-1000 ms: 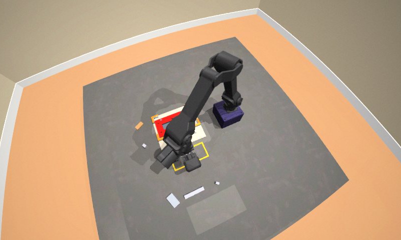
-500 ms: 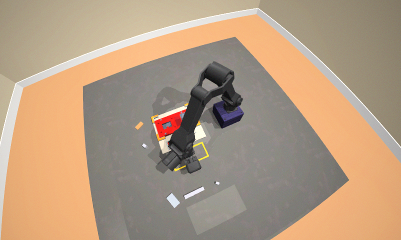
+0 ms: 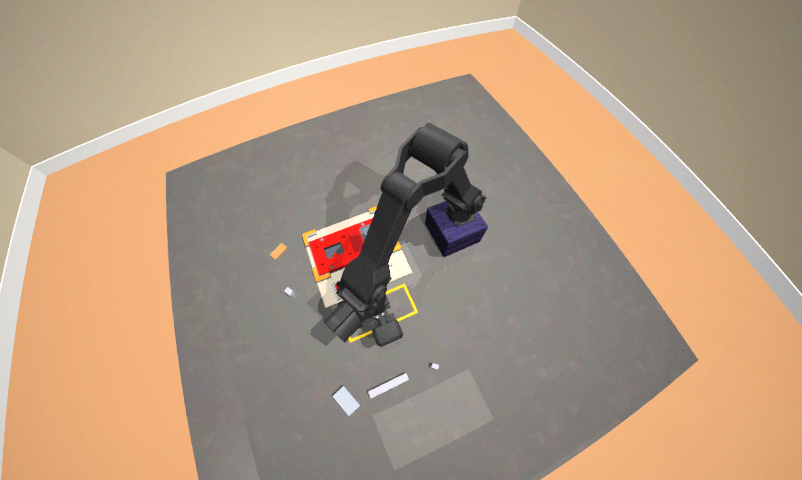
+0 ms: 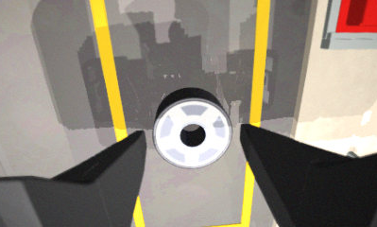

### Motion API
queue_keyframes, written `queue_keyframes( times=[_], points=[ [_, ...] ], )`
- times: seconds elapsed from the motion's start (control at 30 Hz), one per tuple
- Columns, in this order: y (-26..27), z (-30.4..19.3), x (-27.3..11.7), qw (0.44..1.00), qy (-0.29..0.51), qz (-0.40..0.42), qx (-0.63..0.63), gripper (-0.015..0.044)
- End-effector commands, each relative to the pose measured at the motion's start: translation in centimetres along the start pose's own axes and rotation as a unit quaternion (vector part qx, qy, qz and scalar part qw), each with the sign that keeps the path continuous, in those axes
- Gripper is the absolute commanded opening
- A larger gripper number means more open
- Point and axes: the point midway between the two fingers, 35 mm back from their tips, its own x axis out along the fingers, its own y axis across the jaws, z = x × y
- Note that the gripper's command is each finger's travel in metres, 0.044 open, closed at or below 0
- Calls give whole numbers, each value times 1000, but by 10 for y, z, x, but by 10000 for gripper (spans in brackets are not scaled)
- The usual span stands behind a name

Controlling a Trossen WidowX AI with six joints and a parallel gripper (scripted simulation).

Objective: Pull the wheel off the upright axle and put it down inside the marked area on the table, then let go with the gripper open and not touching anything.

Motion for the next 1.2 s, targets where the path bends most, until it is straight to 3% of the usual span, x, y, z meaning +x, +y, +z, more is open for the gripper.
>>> queue_keyframes(
  times=[0.0, 0.17, 0.27, 0.47, 0.77, 1.17],
  points=[
    [1, 2, -16, 1000, -3, 2, 0, 300],
    [0, 1, -56, 1000, -6, 4, -2, 300],
    [0, 1, -58, 1000, -6, 4, -2, 300],
    [-11, -24, -73, 1000, -8, 4, -3, 440],
    [-35, -78, -101, 1000, -3, 3, -2, 440],
    [-36, -80, -102, 1000, -3, 3, -2, 440]
  ],
)
